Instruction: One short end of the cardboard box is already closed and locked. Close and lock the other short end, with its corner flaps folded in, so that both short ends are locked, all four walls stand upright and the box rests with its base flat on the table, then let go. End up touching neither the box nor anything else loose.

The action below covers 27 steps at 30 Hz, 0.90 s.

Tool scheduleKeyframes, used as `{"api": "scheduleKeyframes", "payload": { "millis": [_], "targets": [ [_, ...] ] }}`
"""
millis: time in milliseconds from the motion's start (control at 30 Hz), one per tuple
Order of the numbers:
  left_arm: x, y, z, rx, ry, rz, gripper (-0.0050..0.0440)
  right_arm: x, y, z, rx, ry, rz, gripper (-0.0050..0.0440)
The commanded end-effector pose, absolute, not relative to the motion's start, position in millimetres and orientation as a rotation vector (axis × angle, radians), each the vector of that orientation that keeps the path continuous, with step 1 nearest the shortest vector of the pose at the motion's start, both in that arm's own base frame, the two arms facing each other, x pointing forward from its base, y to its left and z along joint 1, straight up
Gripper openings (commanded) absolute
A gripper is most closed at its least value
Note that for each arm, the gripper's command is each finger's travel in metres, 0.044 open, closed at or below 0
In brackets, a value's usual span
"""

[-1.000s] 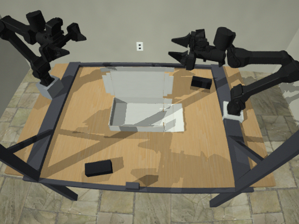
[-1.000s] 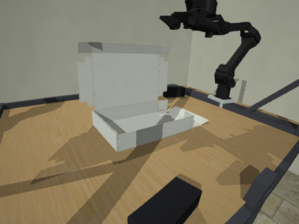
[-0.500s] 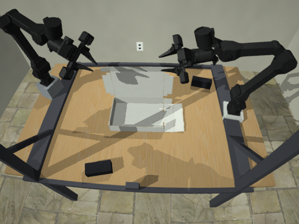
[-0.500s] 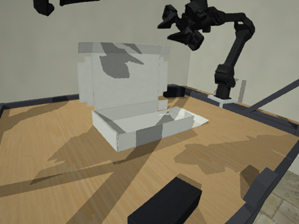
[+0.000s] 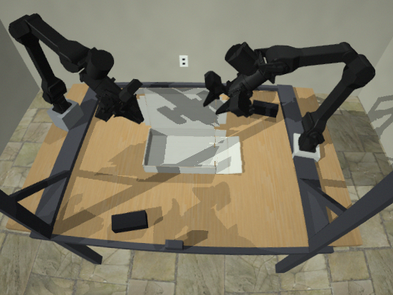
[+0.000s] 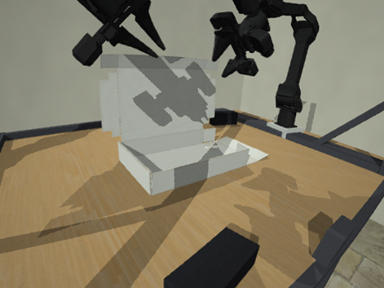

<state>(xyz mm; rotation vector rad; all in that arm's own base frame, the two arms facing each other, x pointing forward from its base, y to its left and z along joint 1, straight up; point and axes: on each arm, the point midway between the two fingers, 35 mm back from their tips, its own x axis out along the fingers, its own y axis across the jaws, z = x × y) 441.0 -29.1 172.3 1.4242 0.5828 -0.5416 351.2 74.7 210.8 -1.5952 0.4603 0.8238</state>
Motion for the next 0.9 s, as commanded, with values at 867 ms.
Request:
{"api": "scheduleKeyframes", "payload": {
  "millis": [867],
  "targets": [
    [475, -59, 32, 2.287, 0.461, -1.689, 0.0064, 300, 119, 171, -2.328, -0.202, 2.264, 0.0251]
  ]
}}
